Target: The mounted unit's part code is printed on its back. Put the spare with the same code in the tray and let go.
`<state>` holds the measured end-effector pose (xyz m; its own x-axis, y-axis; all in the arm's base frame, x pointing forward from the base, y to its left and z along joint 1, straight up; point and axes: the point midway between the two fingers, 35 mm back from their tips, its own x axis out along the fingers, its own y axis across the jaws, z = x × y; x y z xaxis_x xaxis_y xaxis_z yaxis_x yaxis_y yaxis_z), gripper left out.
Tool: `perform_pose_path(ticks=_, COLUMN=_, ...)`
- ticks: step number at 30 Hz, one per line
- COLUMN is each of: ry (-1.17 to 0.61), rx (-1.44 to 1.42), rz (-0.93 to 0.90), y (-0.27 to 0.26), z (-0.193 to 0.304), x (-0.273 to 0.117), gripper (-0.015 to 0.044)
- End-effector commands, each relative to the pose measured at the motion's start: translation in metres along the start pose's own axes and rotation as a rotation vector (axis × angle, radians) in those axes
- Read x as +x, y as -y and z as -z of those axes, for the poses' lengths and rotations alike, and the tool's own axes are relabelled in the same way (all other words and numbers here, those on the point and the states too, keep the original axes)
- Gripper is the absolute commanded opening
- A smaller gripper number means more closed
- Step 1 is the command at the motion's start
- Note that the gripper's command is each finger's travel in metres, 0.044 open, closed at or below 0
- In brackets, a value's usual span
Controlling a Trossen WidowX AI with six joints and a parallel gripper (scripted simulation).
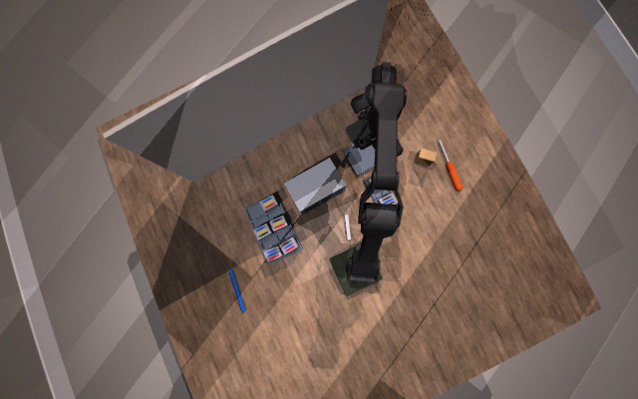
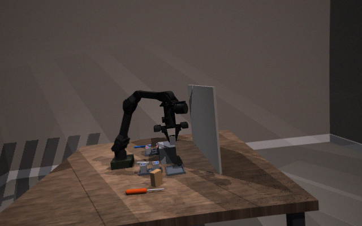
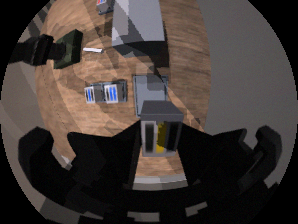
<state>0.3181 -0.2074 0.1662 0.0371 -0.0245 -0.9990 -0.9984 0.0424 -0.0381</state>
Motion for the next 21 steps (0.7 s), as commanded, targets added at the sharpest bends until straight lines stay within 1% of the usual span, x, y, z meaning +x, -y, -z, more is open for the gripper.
perform_pose_path(ticks=1, ry=0.002, rx=-0.003, rz=-0.007, y=0.0, z=0.0, x=0.005, gripper=0.0)
perform_pose_path(ticks=21, ry=0.002, rx=-0.003, rz=-0.007, y=0.002, z=0.002, x=0.021, gripper=0.0)
